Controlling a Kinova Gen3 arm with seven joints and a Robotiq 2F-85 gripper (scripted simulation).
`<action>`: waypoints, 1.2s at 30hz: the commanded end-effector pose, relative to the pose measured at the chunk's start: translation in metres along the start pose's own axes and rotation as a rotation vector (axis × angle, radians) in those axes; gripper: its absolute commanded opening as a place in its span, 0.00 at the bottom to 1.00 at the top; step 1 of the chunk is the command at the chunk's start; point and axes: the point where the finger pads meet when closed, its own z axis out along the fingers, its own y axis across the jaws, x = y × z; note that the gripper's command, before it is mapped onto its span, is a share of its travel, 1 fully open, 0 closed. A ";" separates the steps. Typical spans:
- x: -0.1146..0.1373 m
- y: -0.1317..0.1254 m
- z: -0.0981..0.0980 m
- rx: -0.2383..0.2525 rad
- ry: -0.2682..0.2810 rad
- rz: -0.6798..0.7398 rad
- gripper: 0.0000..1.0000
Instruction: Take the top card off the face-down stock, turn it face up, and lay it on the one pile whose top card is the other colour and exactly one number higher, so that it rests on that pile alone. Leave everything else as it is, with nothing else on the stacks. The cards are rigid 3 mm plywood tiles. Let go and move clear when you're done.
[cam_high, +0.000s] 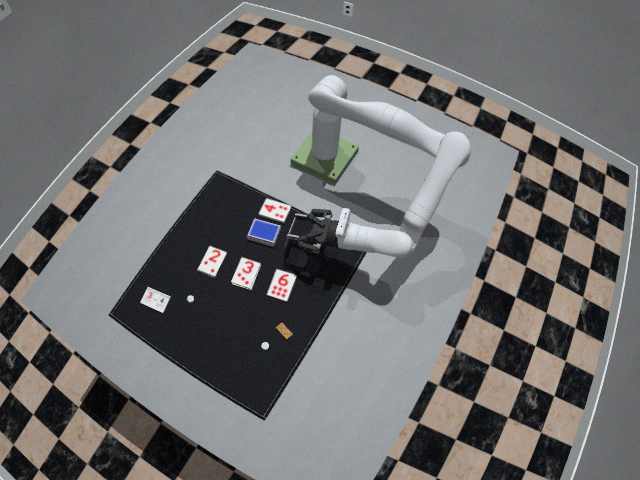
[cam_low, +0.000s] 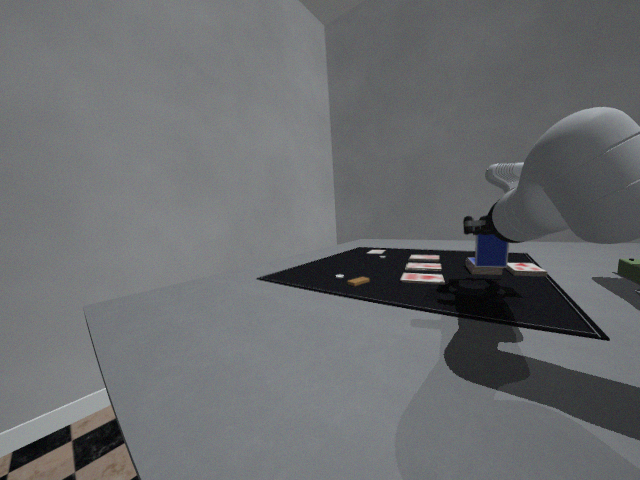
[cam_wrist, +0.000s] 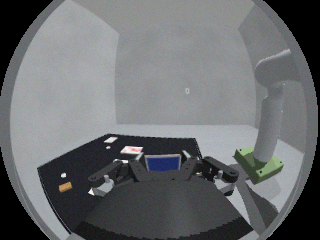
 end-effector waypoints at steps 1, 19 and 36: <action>0.000 0.000 0.000 0.000 0.000 0.001 0.71; -0.012 -0.001 0.006 0.000 0.000 0.001 0.71; -0.022 -0.002 0.012 0.000 0.000 0.001 0.71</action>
